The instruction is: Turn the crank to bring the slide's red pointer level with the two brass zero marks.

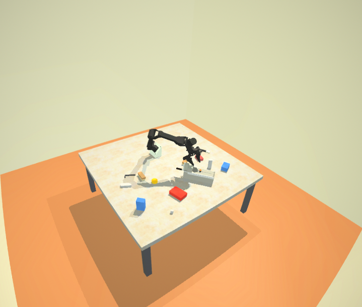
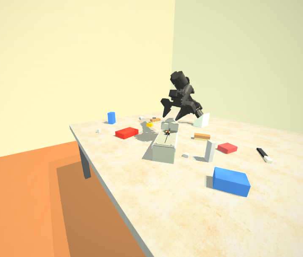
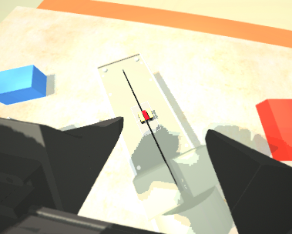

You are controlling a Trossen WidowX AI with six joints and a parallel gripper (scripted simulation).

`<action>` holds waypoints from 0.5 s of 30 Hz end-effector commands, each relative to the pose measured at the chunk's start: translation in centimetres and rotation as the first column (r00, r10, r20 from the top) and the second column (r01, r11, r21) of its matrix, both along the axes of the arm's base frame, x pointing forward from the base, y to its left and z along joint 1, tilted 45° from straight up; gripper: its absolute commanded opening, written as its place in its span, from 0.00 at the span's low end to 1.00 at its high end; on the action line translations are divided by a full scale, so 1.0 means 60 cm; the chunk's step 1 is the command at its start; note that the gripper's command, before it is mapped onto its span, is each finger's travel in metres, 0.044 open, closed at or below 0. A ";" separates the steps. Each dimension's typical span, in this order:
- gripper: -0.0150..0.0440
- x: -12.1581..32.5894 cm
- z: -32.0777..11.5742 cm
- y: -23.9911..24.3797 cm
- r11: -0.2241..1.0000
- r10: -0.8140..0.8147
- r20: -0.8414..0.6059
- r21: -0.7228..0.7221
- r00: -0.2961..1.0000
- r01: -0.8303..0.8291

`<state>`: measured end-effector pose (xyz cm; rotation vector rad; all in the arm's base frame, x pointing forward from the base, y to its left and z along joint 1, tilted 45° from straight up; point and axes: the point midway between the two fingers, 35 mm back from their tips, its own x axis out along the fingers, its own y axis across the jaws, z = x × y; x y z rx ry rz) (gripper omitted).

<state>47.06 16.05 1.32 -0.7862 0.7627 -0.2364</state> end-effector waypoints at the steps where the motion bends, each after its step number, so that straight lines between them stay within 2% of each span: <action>1: 1.00 0.000 0.000 0.000 1.000 0.000 0.000 -0.001 1.000 0.000; 15: 0.38 0.000 0.000 0.000 1.000 0.000 0.000 -0.001 1.000 0.000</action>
